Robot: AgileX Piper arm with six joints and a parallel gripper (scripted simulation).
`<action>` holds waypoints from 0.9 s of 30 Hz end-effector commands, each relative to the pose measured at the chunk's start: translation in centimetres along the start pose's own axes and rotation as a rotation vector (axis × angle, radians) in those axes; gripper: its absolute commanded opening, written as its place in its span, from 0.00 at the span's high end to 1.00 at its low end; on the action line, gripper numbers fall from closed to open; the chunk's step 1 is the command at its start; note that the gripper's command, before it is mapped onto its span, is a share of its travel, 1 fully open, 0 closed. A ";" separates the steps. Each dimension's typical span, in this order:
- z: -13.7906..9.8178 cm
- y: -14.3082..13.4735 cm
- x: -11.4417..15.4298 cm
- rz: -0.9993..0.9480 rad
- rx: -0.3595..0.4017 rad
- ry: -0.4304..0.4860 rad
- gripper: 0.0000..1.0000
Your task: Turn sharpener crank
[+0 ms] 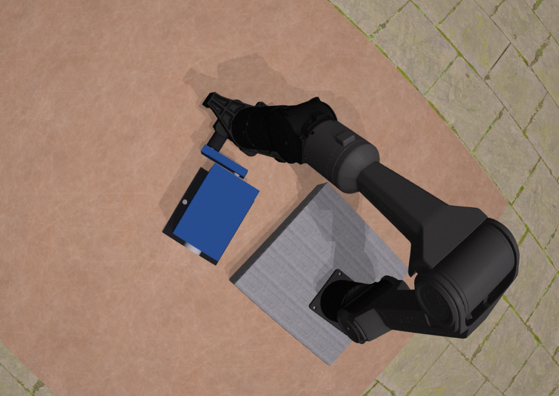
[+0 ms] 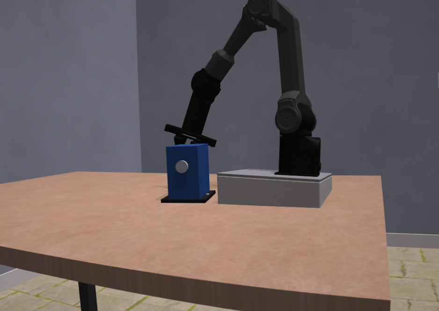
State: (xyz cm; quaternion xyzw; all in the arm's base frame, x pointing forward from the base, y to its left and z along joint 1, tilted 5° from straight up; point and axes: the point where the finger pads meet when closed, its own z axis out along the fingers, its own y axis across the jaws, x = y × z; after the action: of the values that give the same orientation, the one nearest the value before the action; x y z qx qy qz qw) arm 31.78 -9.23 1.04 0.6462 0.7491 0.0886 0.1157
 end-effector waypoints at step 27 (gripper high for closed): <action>2.1 -2.0 0.0 0.001 0.003 0.002 0.80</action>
State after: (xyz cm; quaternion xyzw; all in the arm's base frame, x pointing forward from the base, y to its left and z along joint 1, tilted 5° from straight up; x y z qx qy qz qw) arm 30.66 -9.54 -1.35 0.6465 0.7488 0.0887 0.1160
